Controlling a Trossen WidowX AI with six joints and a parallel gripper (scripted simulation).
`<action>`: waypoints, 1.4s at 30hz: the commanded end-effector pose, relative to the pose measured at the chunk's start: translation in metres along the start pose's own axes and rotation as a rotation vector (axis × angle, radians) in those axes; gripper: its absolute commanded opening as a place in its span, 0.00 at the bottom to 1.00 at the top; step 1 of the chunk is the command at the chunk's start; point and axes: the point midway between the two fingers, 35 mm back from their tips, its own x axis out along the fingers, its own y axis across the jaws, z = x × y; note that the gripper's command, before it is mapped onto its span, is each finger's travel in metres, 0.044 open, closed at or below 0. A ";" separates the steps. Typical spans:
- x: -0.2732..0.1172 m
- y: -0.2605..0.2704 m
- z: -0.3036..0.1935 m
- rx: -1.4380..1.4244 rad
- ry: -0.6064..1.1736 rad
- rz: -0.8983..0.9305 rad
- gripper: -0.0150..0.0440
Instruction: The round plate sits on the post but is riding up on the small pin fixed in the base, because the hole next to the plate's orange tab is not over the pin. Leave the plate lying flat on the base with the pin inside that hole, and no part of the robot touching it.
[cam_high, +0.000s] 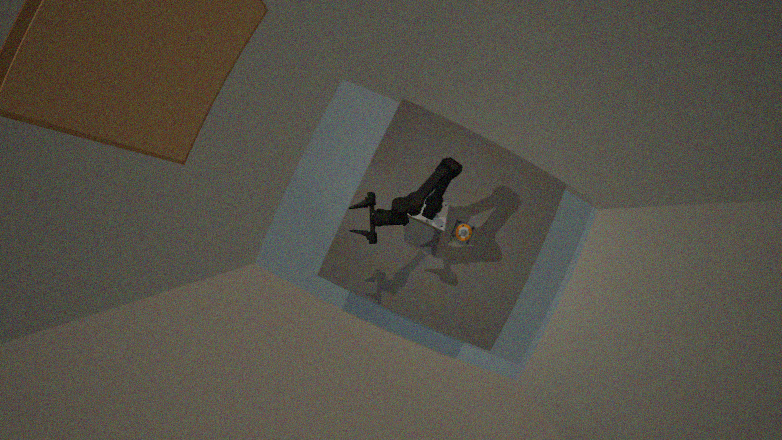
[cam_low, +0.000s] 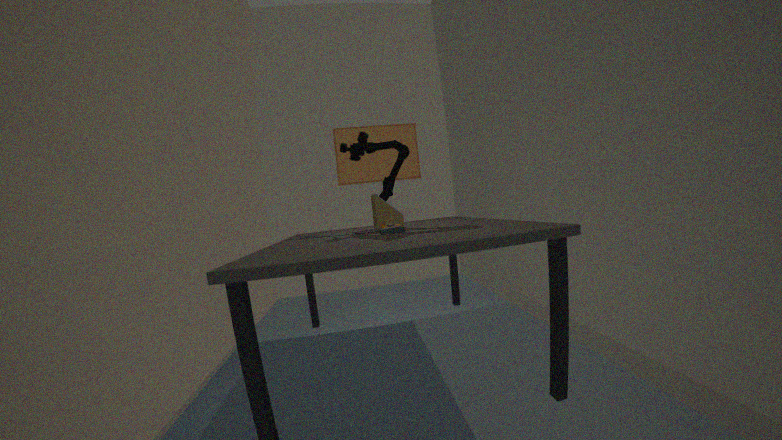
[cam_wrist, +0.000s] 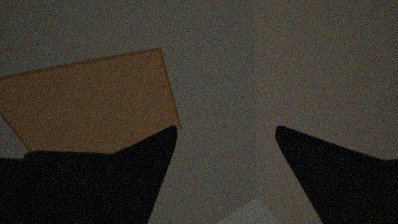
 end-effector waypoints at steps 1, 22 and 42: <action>-0.002 -0.005 0.000 -0.024 0.001 -0.015 0.89; -0.238 -0.273 0.112 -1.663 0.651 -0.994 0.25; -0.480 -0.255 0.307 -2.431 2.309 -1.512 0.25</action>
